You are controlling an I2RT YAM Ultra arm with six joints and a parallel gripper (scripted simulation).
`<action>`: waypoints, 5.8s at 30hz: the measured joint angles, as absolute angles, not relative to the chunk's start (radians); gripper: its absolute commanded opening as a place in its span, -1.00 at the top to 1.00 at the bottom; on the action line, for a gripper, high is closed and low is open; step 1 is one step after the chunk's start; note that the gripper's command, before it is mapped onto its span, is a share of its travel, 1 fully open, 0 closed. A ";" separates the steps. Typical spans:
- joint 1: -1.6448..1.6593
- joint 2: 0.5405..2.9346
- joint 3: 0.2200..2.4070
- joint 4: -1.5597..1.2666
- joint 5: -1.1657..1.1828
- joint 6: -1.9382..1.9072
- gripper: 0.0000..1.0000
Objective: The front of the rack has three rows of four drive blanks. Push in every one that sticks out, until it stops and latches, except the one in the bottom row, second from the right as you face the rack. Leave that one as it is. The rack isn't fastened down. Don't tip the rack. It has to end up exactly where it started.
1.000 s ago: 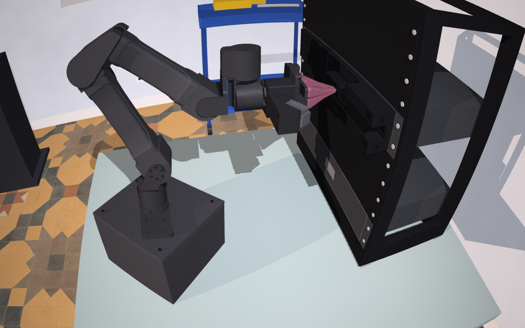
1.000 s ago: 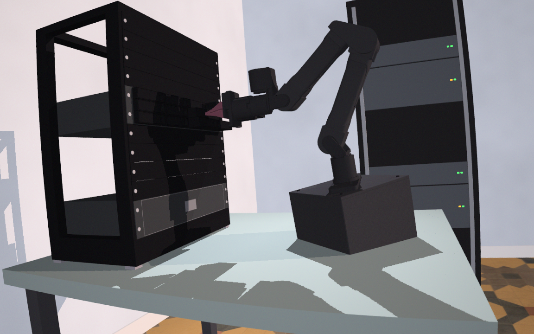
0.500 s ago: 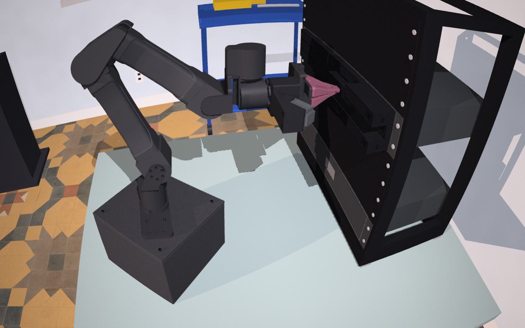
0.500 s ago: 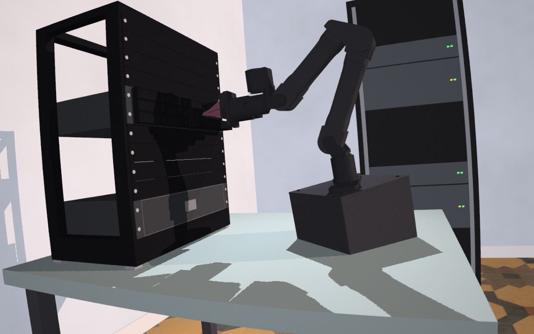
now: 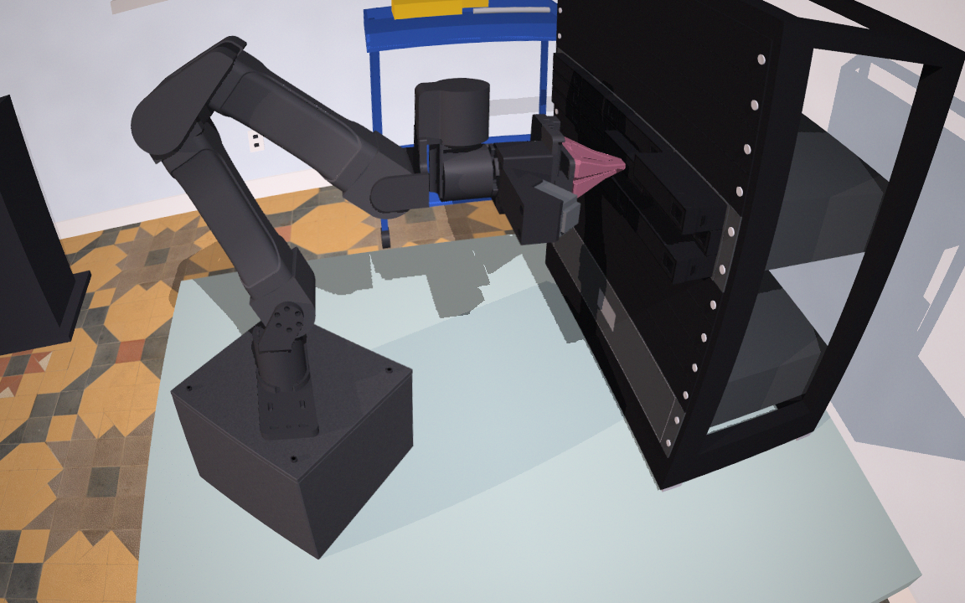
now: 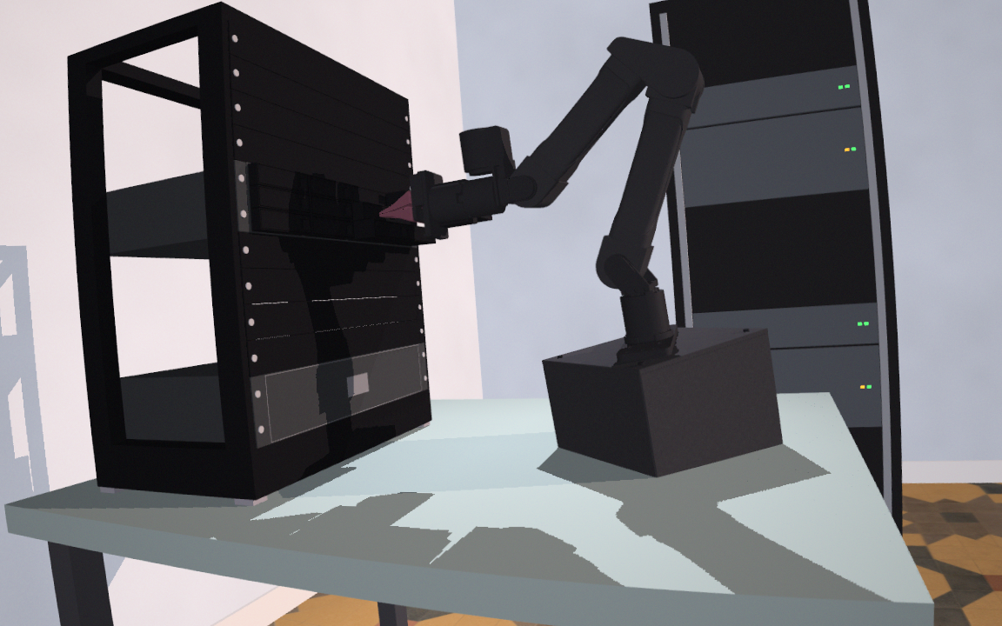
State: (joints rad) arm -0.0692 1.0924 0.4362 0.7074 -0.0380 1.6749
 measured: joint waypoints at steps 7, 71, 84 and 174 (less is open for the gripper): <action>-0.069 1.092 0.436 0.707 -0.038 1.675 1.00; -0.064 1.124 0.468 0.696 -0.029 1.674 1.00; -0.062 1.124 0.479 0.677 -0.024 1.674 1.00; -0.055 1.154 0.522 0.640 -0.011 1.673 1.00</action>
State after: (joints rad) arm -0.0547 1.1538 0.5217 0.6399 -0.0109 1.6733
